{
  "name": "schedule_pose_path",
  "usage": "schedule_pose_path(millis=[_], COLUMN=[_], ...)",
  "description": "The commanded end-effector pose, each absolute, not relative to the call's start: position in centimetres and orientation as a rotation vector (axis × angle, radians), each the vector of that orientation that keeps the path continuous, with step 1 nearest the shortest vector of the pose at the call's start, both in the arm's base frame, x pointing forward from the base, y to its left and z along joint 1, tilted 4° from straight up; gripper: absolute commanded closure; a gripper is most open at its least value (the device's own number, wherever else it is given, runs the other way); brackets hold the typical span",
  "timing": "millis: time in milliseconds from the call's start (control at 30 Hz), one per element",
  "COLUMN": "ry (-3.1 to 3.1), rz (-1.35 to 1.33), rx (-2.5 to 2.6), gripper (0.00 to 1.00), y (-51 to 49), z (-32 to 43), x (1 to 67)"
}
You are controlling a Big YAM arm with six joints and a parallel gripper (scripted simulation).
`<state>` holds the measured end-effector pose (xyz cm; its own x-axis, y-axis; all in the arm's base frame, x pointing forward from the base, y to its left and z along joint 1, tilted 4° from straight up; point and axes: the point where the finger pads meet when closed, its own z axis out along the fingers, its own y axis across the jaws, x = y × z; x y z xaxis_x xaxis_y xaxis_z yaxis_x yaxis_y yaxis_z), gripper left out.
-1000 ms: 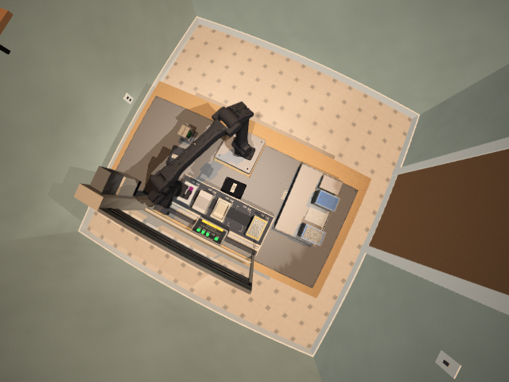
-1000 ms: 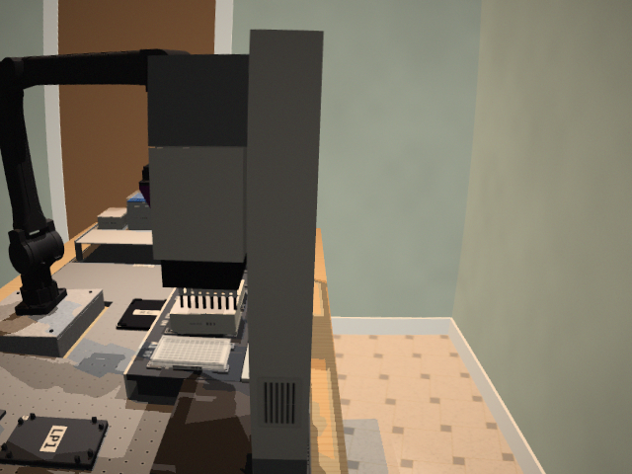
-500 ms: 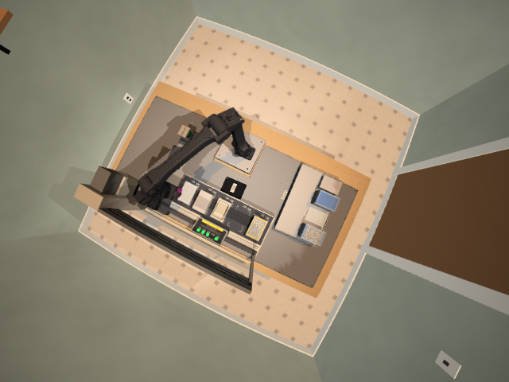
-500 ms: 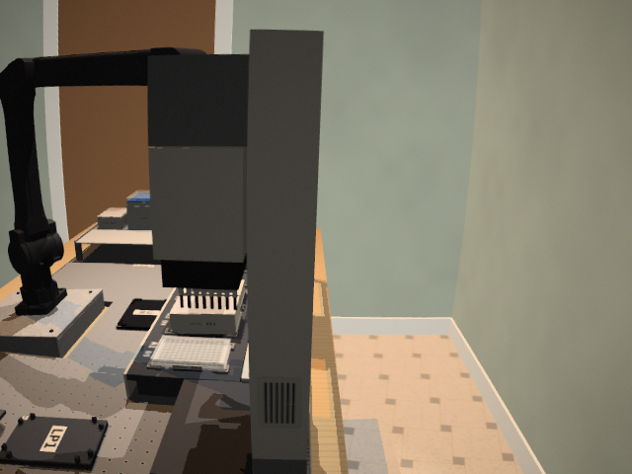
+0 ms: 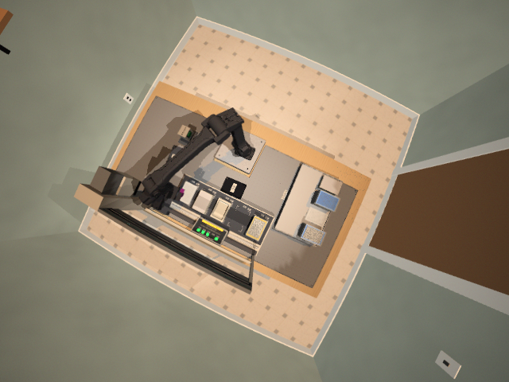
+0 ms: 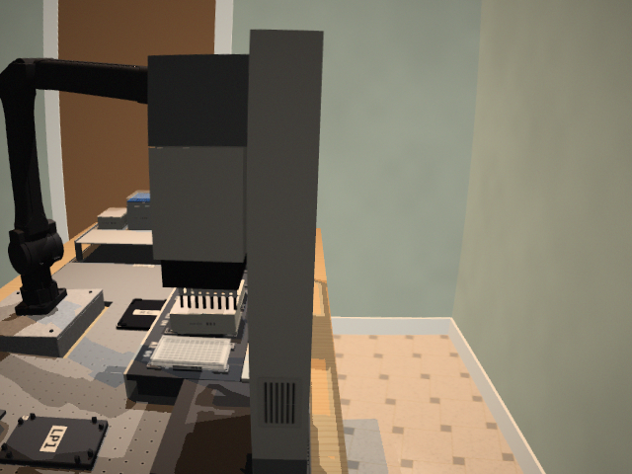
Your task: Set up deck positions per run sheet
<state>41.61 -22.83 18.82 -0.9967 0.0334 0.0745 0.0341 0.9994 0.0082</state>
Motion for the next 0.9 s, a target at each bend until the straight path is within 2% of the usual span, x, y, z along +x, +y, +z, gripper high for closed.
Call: schedule_pose_path(millis=[0,733,867], ry=[-3.078,-3.077,-3.11], rz=[-0.006,-0.006,0.02], rx=[-0.051,-0.051,-0.052], gripper=[0.0,0.0,0.0], y=[-23.7,-23.6,-23.5], z=[17.6,11.0,12.8], x=[41.8,41.2,42.2])
